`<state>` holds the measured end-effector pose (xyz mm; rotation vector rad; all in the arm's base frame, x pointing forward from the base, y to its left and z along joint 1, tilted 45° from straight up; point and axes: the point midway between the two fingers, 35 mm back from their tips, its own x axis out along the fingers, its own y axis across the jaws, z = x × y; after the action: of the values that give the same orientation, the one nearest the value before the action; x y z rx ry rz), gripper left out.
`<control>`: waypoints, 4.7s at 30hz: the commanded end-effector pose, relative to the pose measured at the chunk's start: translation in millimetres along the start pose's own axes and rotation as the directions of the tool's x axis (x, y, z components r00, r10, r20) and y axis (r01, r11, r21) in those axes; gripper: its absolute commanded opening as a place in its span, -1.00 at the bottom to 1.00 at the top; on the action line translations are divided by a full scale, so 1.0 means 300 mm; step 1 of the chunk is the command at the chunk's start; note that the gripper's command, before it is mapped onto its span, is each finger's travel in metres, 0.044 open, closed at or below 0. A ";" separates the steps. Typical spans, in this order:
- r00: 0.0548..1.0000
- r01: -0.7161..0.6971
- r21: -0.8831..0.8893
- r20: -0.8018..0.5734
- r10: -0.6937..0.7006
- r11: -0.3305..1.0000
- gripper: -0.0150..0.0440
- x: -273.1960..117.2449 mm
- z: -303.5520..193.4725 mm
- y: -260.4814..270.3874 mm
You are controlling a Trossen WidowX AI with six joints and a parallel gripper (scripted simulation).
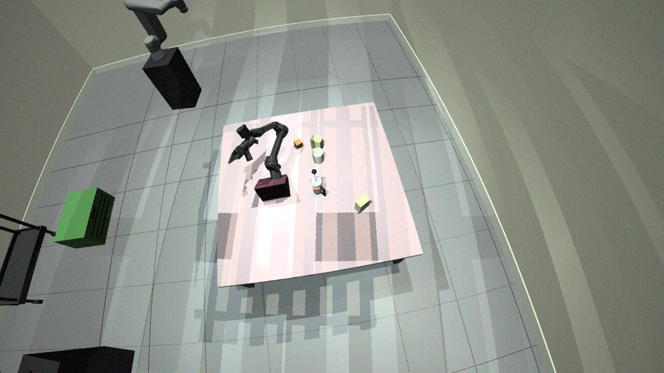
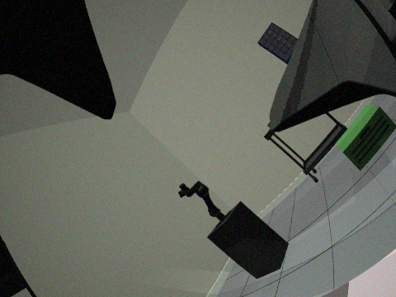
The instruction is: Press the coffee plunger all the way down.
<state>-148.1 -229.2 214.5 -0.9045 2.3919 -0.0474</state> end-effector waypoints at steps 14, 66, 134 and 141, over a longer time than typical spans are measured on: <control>0.724 0.016 0.554 0.568 -0.392 0.832 1.00 -0.091 0.371 -0.443; -0.337 -0.909 -0.297 0.937 -0.094 0.294 1.00 -0.760 1.108 -0.533; -0.336 -0.909 -0.296 0.937 -0.095 0.294 -0.07 -0.789 1.307 -0.457; -0.336 -0.909 -0.296 0.937 -0.095 0.294 -0.07 -0.788 1.336 -0.431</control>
<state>290.8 -134.9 48.7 0.7211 0.6790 0.0313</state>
